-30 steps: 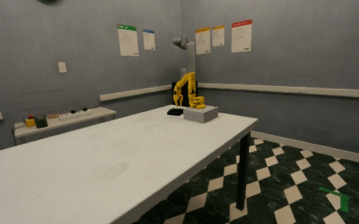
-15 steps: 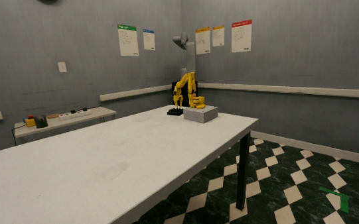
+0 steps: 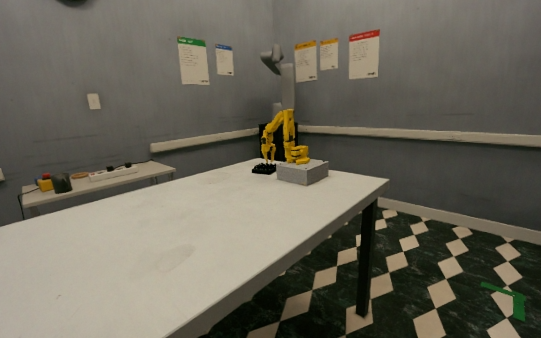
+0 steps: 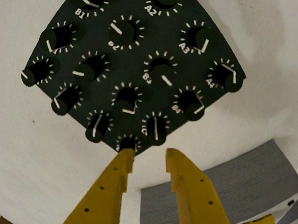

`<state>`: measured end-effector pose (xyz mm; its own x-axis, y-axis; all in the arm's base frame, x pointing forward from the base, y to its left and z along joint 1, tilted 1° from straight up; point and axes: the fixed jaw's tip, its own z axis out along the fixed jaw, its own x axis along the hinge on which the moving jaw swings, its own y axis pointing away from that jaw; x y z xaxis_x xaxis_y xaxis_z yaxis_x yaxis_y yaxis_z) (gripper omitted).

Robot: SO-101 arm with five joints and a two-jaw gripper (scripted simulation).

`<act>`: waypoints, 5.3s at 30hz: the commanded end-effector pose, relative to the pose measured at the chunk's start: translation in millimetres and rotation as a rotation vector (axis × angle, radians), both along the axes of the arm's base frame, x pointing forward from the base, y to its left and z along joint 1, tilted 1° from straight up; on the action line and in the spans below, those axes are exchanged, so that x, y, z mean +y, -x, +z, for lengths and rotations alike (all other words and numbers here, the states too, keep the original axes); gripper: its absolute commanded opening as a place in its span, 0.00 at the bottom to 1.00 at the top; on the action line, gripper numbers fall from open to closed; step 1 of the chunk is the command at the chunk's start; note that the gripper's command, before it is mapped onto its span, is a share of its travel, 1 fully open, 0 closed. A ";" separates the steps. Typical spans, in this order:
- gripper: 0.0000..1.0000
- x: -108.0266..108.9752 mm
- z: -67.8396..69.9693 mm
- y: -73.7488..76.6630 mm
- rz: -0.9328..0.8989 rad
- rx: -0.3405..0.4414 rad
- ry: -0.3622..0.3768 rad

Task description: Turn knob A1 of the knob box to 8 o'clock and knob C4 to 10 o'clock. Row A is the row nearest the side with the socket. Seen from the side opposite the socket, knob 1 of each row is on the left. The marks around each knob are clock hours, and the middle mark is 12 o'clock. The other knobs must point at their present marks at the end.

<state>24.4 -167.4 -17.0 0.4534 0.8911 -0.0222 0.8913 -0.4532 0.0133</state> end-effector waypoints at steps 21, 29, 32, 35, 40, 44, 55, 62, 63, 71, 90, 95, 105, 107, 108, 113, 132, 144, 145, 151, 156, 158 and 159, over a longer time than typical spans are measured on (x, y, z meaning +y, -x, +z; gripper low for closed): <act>0.10 11.8 -9.2 2.6 -0.011 0.002 -0.031; 0.10 10.6 -7.9 2.6 -0.011 0.002 -0.031; 0.10 10.5 -7.8 2.6 -0.011 0.002 -0.031; 0.10 10.5 -7.8 2.6 -0.011 0.002 -0.031; 0.10 10.0 -7.3 2.6 -0.011 0.002 -0.031; 0.10 9.2 -6.5 2.5 -0.011 0.002 -0.031; 0.10 8.8 -6.6 2.4 -0.011 0.002 -0.031; 0.10 8.5 -12.2 2.3 -0.011 0.002 -0.031; 0.10 8.4 -13.5 2.3 -0.011 0.002 -0.031; 0.10 8.5 -21.9 2.2 -0.011 0.002 -0.031; 0.10 8.8 -29.3 2.0 -0.011 0.002 -0.031; 0.10 8.2 -29.9 1.8 -0.011 0.002 -0.031; 0.10 7.9 -30.1 1.6 -0.011 0.002 -0.031; 0.10 7.5 -30.0 1.5 -0.011 0.002 -0.031; 0.10 7.3 -29.9 1.5 -0.011 0.002 -0.031; 0.10 5.9 -29.4 1.1 -0.011 0.002 -0.031; 0.10 7.0 -29.2 0.8 -0.011 0.002 -0.031; 0.10 7.7 -29.2 2.1 -0.011 0.002 -0.031; 0.10 7.8 -29.2 2.4 -0.011 0.002 -0.031; 0.10 8.2 -29.2 3.1 -0.011 0.002 -0.031; 0.09 8.2 -29.2 3.1 -0.011 0.002 -0.031; 0.09 8.2 -29.2 3.1 -0.011 0.002 -0.031; 0.09 8.2 -29.2 3.1 -0.011 0.002 -0.031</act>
<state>22.5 -162.8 -44.8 0.4633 0.8862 -0.0079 0.8862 -0.4633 0.0040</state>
